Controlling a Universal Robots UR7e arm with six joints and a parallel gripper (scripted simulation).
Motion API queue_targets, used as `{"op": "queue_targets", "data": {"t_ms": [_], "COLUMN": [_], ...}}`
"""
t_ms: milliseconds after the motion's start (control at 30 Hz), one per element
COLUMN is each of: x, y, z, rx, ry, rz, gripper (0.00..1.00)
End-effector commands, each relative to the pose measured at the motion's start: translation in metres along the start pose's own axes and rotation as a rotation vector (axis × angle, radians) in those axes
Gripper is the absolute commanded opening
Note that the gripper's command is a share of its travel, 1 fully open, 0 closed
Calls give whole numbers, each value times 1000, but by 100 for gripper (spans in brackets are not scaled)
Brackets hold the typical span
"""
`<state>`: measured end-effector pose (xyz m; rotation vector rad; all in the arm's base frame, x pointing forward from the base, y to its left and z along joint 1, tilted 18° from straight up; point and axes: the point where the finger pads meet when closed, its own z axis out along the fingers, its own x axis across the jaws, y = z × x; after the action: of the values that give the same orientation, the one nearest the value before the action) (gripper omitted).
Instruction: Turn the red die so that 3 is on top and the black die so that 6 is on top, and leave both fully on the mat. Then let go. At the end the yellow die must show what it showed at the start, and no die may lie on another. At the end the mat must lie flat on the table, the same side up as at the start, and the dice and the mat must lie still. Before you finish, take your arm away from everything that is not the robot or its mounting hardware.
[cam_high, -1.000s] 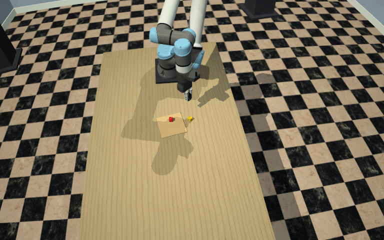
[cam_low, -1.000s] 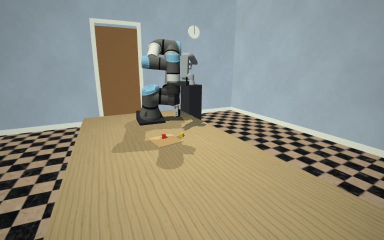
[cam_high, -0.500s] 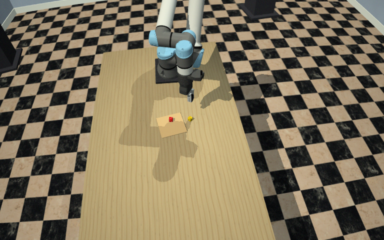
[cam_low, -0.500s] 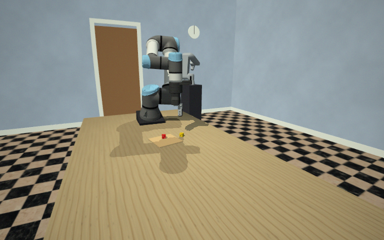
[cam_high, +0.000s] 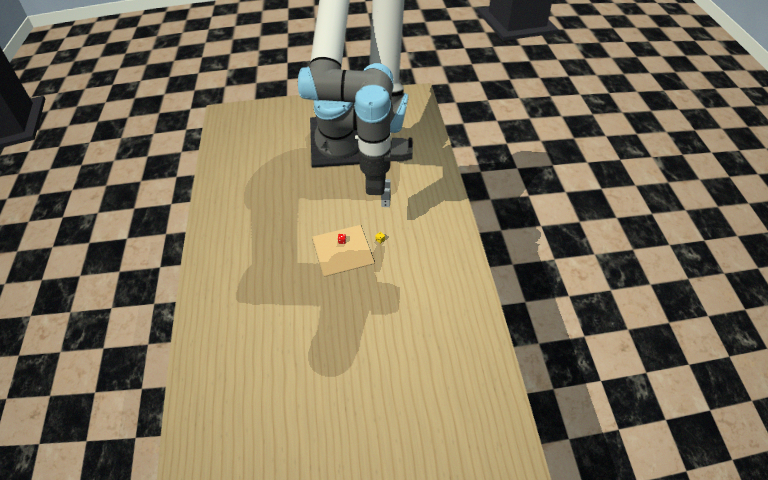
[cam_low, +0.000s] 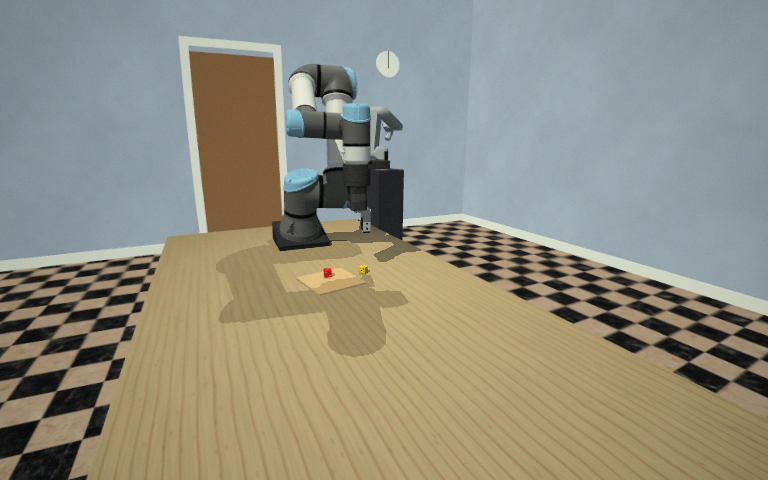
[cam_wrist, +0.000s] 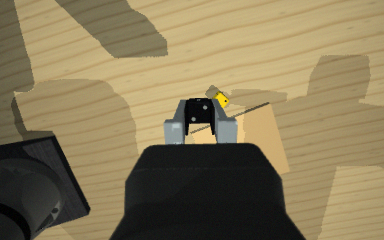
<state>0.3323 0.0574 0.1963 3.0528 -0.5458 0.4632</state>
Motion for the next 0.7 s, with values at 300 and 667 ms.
{"op": "queue_targets", "data": {"t_ms": [300, 667], "x": [14, 21], "y": [-13, -20], "z": [-1, 1], "rx": [-3, -3], "ry": [7, 7], "rz": [-385, -592], "gripper": [40, 40]}}
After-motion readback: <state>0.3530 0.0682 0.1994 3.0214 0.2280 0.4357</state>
